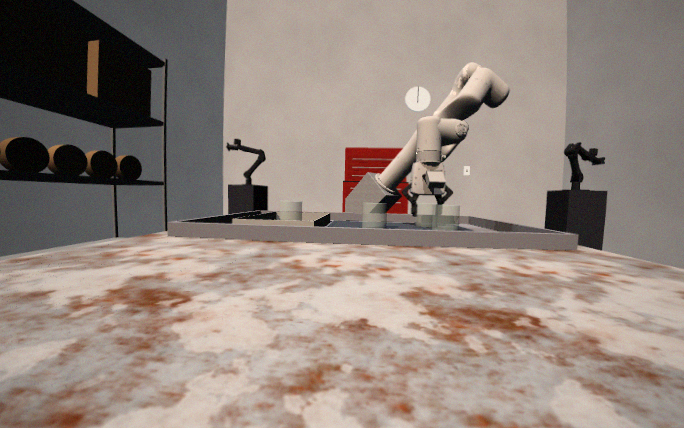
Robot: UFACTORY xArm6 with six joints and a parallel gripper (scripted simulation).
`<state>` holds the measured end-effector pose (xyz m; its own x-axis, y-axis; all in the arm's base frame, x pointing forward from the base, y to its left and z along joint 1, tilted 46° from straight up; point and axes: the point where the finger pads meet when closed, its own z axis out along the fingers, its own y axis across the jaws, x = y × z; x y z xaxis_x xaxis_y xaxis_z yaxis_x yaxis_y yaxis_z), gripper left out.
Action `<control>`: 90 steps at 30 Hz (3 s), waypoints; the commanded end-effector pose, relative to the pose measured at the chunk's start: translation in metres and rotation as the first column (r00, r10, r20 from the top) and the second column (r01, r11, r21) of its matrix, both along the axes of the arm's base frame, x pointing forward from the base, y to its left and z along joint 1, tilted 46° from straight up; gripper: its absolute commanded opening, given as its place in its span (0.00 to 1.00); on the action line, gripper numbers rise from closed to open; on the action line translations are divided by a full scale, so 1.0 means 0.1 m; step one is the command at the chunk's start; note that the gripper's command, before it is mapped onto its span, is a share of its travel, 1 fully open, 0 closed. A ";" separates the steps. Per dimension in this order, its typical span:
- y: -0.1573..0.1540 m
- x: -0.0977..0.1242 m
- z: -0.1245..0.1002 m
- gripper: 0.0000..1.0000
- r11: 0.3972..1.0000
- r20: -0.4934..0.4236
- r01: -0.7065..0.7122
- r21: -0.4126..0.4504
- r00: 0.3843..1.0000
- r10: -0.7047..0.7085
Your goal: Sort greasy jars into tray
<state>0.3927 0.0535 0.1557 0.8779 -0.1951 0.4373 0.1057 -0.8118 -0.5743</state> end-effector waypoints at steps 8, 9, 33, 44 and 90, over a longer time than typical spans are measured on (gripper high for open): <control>0.00 0.01 0.01 0.00 1.000 0.002 0.001 0.000 1.000 -0.001; 0.00 0.01 0.01 0.00 1.000 0.002 0.001 0.000 1.000 -0.001; -0.25 -0.21 0.32 0.00 1.000 0.002 0.001 0.000 1.000 -0.001; -0.41 -0.34 0.52 0.00 1.000 0.002 0.001 0.000 1.000 -0.001; -1.24 -0.34 0.67 0.00 1.000 0.002 0.001 0.000 1.000 -0.001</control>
